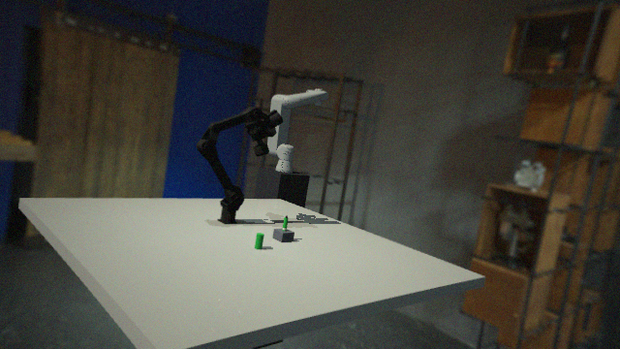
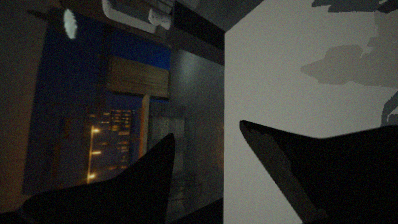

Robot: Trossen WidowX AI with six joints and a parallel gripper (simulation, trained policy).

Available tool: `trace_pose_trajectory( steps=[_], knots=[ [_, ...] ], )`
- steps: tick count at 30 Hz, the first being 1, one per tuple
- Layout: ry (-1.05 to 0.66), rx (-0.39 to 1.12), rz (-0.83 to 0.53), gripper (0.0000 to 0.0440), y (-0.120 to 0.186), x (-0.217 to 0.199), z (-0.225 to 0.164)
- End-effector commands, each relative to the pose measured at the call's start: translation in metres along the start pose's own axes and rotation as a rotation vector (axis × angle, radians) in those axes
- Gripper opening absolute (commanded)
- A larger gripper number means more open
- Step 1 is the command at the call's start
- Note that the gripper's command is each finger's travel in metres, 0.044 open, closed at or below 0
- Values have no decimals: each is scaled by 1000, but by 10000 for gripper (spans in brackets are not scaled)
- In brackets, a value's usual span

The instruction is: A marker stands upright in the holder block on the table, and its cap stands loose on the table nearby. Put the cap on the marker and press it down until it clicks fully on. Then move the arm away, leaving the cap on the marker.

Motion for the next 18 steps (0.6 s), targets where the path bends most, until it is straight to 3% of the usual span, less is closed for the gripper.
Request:
trace_pose_trajectory(
  steps=[1,18],
  knots=[
    [-11,-8,-31,329,1,-7,5],
    [-91,-49,-158,330,11,-44,28]
  ],
)
Point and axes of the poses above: the point midway between the two fingers, 35 mm back from their tips, its own y axis back along the fingers, its own x axis across the jaws, z = x × y, the point moved 3 cm from there along y, back along the fingers, and after that the axes turned 13 degrees about y, right-handed, at the moved point
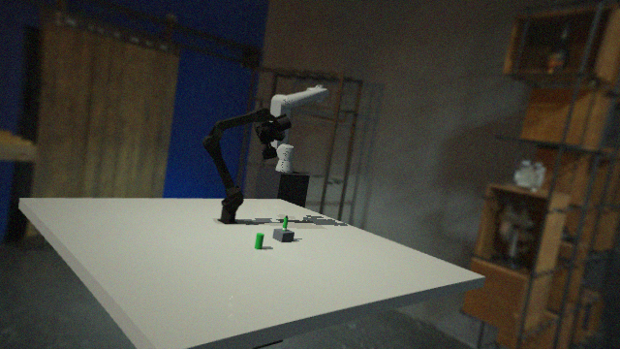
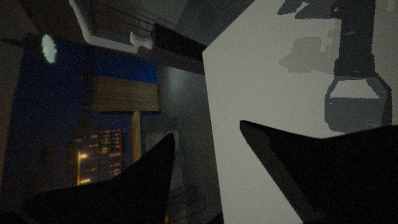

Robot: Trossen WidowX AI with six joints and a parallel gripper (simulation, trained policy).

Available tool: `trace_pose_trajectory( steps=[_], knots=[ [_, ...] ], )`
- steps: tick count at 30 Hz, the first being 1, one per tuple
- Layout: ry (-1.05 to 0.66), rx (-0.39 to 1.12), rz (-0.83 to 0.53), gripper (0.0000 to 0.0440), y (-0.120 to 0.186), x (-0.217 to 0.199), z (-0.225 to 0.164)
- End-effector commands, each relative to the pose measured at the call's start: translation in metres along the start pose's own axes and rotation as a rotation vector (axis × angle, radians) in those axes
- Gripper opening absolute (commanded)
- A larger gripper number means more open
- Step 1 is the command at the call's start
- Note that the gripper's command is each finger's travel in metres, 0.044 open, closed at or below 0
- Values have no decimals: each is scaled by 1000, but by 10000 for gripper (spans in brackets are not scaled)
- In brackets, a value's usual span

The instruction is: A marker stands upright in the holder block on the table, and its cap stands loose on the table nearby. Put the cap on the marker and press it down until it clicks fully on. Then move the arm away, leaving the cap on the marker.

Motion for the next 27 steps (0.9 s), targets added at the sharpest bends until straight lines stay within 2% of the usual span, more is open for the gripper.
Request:
trace_pose_trajectory(
  steps=[1,27],
  knots=[
    [-10,-8,-30,330,2,-8,5],
    [-133,-75,-211,332,26,-70,39]
  ],
)
Point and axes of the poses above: the point midway between the two fingers, 35 mm back from their tips, its own y axis back along the fingers, its own x axis across the jaws, z = x × y, the point moved 3 cm from there along y, back along the fingers, and after that the axes turned 13 degrees about y, right-handed, at the moved point
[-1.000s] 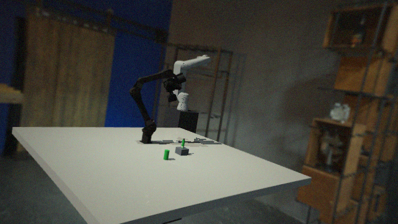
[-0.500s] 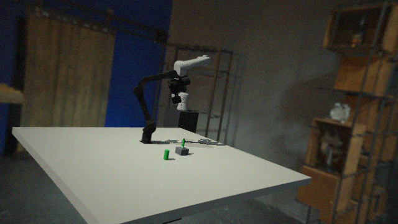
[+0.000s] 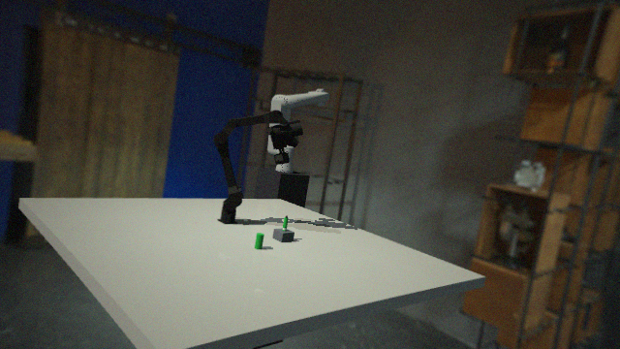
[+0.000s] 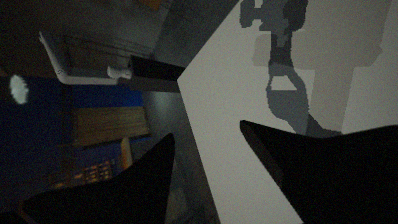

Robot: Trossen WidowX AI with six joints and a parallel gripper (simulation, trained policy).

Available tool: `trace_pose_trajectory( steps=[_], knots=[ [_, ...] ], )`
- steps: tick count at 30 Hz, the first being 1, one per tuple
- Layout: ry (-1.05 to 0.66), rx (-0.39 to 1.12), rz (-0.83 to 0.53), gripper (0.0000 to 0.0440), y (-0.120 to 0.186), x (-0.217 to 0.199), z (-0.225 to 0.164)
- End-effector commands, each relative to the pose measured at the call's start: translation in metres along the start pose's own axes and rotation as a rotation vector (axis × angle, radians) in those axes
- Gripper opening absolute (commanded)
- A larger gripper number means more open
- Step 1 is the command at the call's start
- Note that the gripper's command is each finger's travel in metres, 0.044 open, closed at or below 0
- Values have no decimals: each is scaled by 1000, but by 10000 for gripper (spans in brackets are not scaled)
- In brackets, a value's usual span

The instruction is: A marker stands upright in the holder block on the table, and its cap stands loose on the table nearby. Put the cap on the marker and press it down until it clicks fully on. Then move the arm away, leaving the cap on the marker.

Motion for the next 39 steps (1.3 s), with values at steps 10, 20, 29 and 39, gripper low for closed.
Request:
trace_pose_trajectory(
  steps=[10,20,29,39],
  knots=[
    [-51,-35,-86,332,11,-32,17],
    [-91,-67,-148,332,23,-59,29],
    [-130,-97,-203,332,37,-83,37],
    [-174,-133,-272,331,56,-112,40]
  ],
)
Point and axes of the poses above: the point midway between the two fingers, 35 mm back from their tips, its own y axis back along the fingers, its own x axis across the jaws, z = x × y, the point moved 3 cm from there along y, back along the fingers, and after that the axes turned 13 degrees about y, right-handed, at the moved point
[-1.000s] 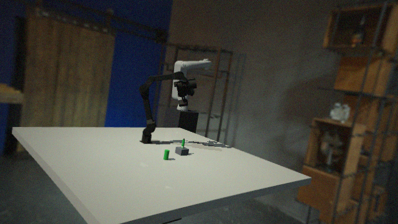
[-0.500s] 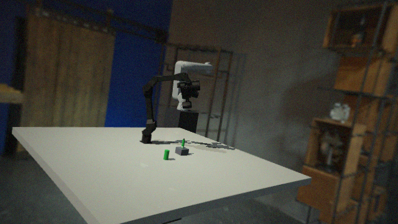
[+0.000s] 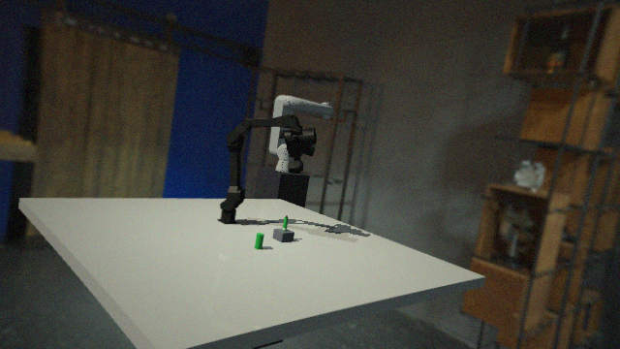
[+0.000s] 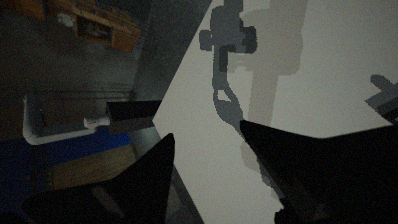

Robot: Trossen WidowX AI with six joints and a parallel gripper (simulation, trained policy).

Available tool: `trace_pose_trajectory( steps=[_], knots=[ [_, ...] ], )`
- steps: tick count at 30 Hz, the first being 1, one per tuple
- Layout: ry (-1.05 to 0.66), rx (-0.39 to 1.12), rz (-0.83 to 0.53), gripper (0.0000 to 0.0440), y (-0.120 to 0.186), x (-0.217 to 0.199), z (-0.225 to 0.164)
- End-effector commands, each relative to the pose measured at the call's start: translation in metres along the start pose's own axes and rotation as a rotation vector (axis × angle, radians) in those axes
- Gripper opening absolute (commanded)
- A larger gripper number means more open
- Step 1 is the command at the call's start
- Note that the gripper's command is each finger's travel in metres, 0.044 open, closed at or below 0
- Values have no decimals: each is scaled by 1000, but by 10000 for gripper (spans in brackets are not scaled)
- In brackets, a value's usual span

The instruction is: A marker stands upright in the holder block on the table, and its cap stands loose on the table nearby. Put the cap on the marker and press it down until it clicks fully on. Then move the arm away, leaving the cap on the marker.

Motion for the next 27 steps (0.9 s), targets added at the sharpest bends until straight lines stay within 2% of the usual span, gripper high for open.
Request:
trace_pose_trajectory(
  steps=[1,27],
  knots=[
    [-7,-11,-28,331,5,-11,3],
    [-127,-92,-217,331,50,-98,10]
  ],
)
Point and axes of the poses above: the point midway between the two fingers, 35 mm back from their tips, its own y axis back along the fingers, its own x axis across the jaws, z = x × y, the point moved 3 cm from there along y, back along the fingers, and after that the axes turned 13 degrees about y, right-handed, at the moved point
